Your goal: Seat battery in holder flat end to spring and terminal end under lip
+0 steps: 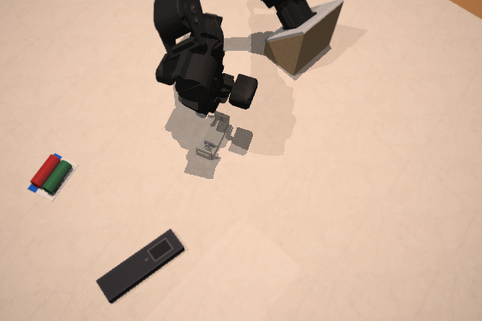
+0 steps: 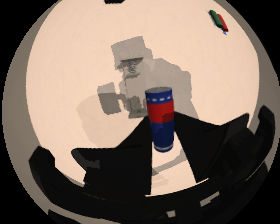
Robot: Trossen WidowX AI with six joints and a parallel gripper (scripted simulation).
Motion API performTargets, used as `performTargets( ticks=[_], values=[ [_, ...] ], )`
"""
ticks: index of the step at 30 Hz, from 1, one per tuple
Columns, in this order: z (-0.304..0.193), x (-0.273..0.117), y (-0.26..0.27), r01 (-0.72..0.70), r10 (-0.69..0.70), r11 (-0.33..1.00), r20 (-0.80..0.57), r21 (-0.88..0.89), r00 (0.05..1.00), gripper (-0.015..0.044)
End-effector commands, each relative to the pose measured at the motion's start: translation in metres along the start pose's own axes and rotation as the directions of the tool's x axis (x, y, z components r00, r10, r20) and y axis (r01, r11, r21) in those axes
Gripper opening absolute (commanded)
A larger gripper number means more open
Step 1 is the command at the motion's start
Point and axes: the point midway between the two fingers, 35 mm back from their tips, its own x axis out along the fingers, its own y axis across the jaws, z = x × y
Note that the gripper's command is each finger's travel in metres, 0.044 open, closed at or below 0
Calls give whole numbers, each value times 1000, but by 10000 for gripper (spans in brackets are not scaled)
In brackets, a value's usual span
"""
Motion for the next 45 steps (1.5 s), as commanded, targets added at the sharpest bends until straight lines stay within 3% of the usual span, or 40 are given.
performTargets(
  ticks=[1, 8, 22, 45],
  values=[
    [17, 2, 15, -4, 5, 999, -3, 44, 1000, 80],
    [27, 5, 25, 0, 1, 997, -15, 72, 1000, 80],
    [19, 43, 25, 10, 7, 998, -253, 68, 967, 80],
    [23, 52, 25, 17, -4, 999, -363, 34, 932, 80]
  ],
)
